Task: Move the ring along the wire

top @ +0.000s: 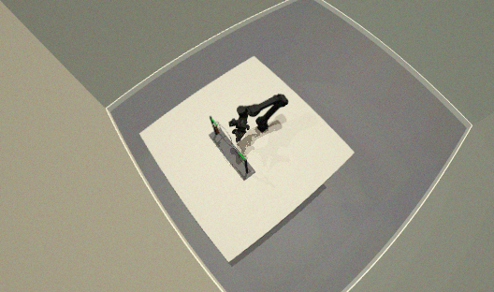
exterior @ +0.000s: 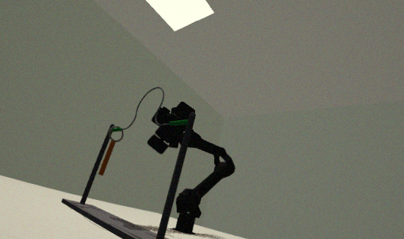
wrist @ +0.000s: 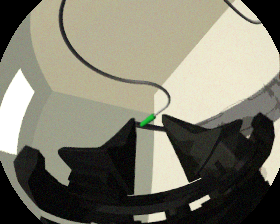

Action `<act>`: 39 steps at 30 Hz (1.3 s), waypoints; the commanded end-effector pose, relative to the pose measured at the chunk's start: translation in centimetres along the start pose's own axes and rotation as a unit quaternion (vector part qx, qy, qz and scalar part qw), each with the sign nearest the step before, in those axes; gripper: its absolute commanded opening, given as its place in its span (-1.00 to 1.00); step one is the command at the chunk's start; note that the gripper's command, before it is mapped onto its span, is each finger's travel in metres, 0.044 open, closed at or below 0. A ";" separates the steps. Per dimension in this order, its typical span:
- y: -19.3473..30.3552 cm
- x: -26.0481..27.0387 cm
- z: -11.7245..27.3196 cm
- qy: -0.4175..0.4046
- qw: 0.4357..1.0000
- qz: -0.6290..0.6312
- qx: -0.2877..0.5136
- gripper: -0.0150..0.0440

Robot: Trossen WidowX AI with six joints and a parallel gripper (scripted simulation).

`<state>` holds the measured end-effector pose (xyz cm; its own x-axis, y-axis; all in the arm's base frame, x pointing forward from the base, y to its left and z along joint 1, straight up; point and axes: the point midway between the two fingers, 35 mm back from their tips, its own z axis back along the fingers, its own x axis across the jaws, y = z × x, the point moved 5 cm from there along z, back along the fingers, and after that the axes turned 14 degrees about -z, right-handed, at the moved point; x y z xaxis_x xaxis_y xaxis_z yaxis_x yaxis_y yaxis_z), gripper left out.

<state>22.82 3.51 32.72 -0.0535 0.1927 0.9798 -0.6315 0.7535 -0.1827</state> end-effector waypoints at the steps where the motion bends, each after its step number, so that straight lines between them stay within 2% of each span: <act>1: -2.7 -3.9 0.4 0.018 0.997 0.068 -0.035 0.05; 13: -7.4 -14.3 5.2 0.086 0.958 0.241 -0.127 0.05; 24: -6.7 -22.3 11.4 0.170 0.892 0.369 -0.197 0.05; 33: -3.6 -25.3 14.6 0.232 0.818 0.477 -0.223 0.05; 39: -3.5 -25.6 14.8 0.238 0.809 0.487 -0.228 0.05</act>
<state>15.37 -13.52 9.81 0.0140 0.9657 0.2594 -0.1184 0.2592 -0.9585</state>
